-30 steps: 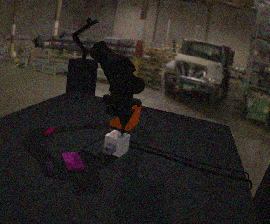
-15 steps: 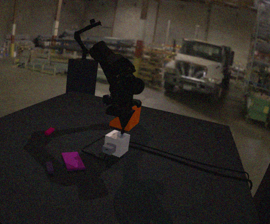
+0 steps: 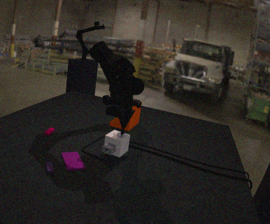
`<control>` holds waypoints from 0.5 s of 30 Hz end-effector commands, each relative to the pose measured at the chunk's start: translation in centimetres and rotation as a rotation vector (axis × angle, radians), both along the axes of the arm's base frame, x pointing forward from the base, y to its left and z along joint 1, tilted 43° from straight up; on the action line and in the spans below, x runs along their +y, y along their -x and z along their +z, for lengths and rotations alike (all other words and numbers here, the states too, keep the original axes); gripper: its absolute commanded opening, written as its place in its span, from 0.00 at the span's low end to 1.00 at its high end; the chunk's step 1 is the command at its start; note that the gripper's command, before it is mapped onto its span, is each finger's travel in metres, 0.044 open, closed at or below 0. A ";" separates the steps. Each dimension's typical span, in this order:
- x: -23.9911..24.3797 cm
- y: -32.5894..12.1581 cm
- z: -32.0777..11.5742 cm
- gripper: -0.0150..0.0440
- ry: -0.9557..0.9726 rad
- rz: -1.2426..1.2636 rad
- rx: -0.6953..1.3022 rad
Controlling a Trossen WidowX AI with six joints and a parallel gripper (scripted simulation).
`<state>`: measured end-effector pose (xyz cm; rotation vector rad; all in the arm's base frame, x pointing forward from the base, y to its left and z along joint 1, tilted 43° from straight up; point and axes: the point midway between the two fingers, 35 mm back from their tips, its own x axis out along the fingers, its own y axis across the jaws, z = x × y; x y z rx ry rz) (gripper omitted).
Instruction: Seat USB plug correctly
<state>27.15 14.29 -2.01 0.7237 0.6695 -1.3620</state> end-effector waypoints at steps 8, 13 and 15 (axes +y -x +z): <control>-0.1 0.0 -0.1 0.25 0.001 0.005 0.003; -0.2 0.0 -0.1 0.25 0.001 0.005 0.003; -0.2 0.0 -0.2 0.25 0.001 0.005 0.003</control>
